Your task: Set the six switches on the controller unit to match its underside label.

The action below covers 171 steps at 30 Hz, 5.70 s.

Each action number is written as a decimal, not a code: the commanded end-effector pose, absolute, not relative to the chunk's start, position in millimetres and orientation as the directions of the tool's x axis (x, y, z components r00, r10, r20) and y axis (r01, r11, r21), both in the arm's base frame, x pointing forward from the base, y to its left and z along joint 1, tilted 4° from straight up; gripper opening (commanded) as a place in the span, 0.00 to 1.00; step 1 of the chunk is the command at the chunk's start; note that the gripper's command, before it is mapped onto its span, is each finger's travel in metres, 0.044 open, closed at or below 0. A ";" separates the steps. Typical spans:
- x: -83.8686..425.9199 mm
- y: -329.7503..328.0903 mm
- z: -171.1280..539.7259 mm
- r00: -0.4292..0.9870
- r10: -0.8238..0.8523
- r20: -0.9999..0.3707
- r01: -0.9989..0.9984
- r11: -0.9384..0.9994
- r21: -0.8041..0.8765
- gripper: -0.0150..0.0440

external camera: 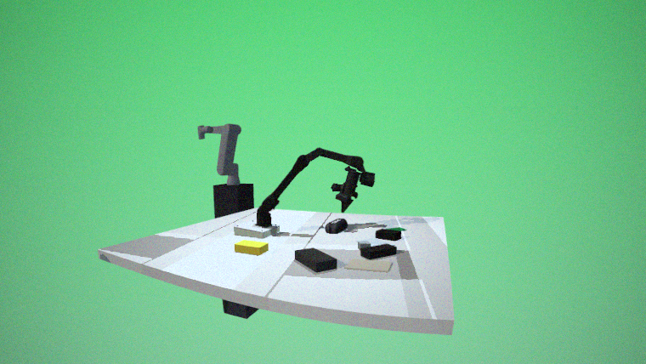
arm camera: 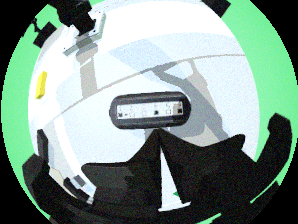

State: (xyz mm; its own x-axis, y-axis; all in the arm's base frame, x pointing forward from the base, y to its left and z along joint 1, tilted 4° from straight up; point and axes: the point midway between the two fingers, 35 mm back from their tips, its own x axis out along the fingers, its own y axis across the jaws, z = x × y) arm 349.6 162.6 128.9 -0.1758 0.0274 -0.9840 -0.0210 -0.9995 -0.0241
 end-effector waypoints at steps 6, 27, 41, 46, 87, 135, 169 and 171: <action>348.8 165.5 129.5 -0.164 0.028 -0.986 -0.219 -0.976 0.009 0.52; 342.4 179.6 126.5 -0.092 0.016 -0.996 -0.990 -0.106 0.090 1.00; 337.5 188.7 124.7 -0.044 0.012 -0.999 -0.747 0.663 0.041 1.00; 335.7 191.8 124.0 -0.026 0.011 -1.000 -0.521 0.853 0.023 1.00; 320.2 213.5 119.3 0.098 0.020 -0.995 0.995 -0.013 0.098 1.00; 324.8 215.9 81.3 0.105 0.022 -0.994 0.988 -0.113 0.102 1.00; 326.1 215.6 58.2 0.107 0.022 -0.994 0.988 -0.113 0.104 0.81; 326.0 215.4 58.7 0.107 0.022 -0.994 0.988 -0.113 0.104 0.81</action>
State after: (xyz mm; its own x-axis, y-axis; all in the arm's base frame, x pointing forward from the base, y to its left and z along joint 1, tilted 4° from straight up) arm 325.8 216.0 58.7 0.1056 0.0244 -0.9941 0.9883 -0.1130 0.1022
